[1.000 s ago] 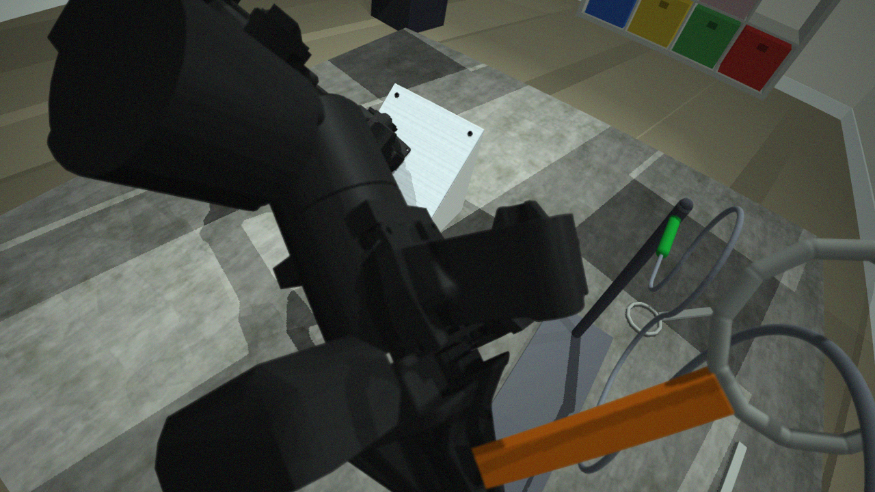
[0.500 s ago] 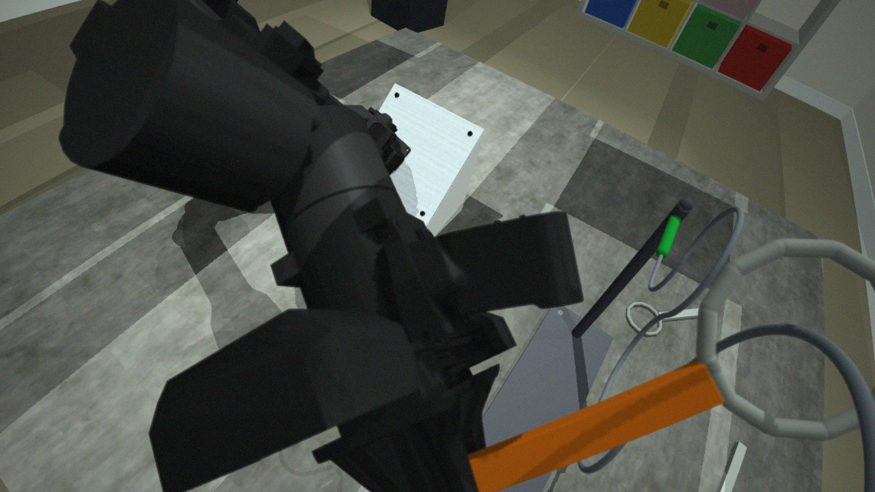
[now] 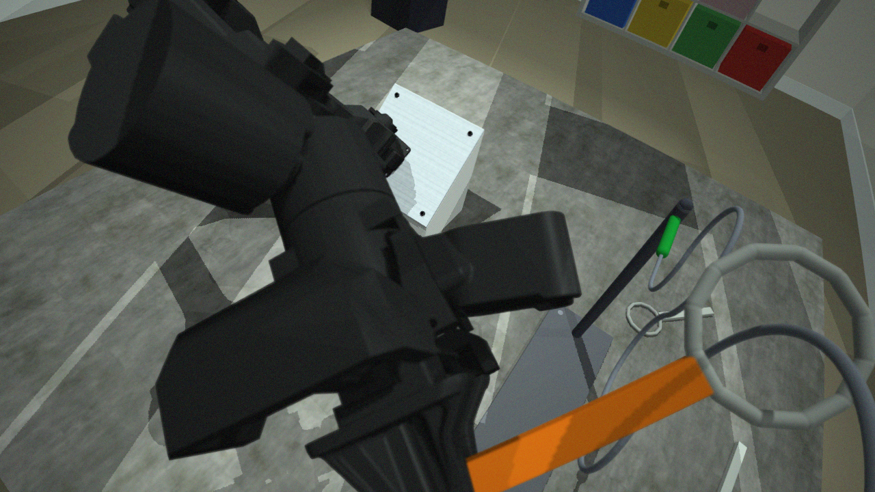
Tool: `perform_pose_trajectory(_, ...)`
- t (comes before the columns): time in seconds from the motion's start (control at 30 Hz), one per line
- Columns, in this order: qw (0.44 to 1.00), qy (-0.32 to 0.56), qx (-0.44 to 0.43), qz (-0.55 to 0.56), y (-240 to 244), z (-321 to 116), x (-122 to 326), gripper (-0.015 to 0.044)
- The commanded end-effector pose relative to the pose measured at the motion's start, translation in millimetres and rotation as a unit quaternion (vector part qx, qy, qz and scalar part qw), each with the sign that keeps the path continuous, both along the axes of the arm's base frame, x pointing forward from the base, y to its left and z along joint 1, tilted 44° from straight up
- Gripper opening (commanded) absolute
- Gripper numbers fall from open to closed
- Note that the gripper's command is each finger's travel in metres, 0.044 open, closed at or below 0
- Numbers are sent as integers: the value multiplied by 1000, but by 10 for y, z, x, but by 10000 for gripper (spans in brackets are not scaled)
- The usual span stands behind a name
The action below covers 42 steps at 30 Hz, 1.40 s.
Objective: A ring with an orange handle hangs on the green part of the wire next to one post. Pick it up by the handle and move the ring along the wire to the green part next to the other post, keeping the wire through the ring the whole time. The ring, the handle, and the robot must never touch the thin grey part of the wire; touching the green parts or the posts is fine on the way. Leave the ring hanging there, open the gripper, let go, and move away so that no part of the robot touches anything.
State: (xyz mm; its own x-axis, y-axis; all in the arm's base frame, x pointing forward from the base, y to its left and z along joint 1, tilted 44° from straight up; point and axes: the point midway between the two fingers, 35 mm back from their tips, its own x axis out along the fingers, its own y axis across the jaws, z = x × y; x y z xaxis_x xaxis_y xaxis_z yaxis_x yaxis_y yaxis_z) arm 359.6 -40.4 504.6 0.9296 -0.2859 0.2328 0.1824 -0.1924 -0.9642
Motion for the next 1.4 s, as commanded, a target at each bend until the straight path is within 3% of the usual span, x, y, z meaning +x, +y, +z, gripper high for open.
perform_pose_trajectory(0.0,1000,-3,-24,3,15,3,3,-150)
perform_pose_trajectory(1.37,961,-53,-272,-5,99,178,-24,-150)
